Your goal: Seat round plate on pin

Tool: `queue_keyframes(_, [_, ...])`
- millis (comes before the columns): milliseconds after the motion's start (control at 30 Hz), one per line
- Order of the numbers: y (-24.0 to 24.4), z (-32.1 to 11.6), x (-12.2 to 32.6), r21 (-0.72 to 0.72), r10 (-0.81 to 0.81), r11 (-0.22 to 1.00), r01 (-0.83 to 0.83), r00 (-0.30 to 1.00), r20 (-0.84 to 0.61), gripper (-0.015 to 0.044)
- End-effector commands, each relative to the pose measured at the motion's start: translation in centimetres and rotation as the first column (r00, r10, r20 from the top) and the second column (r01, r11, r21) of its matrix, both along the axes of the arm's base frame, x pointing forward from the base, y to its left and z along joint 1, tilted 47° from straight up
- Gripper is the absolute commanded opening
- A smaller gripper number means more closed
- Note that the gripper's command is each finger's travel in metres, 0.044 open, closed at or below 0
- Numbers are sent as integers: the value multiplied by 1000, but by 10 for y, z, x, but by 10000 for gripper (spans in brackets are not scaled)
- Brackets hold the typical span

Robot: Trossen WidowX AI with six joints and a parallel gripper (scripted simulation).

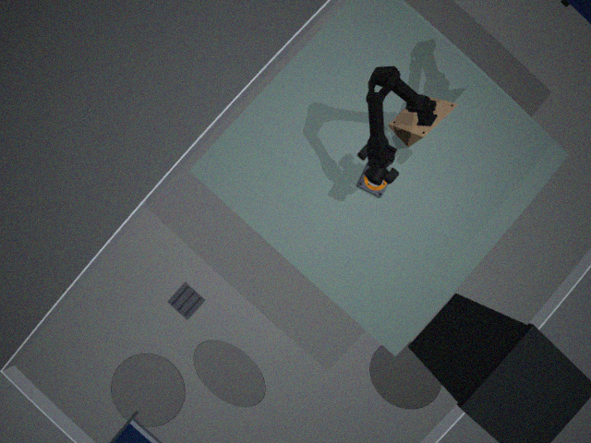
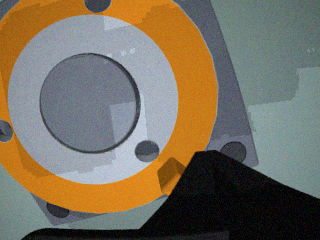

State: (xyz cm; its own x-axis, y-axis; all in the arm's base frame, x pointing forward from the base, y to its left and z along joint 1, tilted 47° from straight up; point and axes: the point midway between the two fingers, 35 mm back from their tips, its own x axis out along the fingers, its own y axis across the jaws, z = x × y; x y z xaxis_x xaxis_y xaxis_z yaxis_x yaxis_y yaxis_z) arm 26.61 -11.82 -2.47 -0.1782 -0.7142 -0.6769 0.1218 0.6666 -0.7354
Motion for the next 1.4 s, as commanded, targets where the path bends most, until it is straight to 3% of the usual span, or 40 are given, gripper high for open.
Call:
queue_keyframes(0, [3, -4, -7, 6, -4, 1000, 4, 1000, -9, 0])
queue_keyframes(867, [19, -15, -18, 7, -4, 1000, 4, 1000, -9, 0])
queue_keyframes(1367, [46, 10, -12, 7, 1, 1000, -1, 1000, -12, 0])
